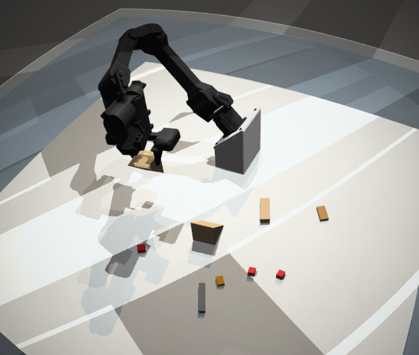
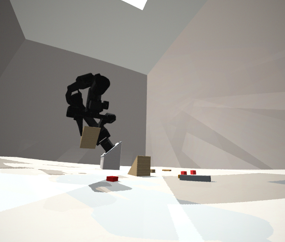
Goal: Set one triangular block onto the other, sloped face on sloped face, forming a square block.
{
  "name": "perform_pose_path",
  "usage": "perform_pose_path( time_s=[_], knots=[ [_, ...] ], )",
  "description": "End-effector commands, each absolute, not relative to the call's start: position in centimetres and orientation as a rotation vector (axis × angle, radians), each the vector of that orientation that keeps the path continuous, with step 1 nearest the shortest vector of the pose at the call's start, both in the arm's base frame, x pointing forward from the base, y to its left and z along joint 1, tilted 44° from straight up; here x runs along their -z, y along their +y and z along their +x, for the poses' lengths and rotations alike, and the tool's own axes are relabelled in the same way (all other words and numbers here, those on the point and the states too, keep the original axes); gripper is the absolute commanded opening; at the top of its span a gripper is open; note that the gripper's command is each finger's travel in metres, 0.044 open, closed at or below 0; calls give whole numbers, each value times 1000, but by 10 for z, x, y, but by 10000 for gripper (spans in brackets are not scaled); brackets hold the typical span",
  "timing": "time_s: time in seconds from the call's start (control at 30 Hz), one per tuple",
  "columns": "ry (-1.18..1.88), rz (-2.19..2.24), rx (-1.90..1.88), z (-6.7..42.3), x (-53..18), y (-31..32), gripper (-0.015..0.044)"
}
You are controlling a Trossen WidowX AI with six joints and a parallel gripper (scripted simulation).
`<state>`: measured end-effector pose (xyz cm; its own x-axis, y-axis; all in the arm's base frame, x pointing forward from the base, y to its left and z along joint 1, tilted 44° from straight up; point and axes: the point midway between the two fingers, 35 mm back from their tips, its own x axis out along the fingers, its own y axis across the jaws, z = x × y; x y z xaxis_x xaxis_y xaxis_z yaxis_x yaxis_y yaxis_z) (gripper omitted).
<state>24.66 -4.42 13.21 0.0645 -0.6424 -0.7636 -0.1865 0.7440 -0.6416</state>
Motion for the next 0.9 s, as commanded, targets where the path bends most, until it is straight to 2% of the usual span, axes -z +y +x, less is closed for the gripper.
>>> perform_pose_path(
  time_s=[0.0, 0.87],
  knots=[
    [1507, -702, 380, 252, -121, -25, 0],
    [1520, -716, 406, 241, -56, 84, 0]
  ],
)
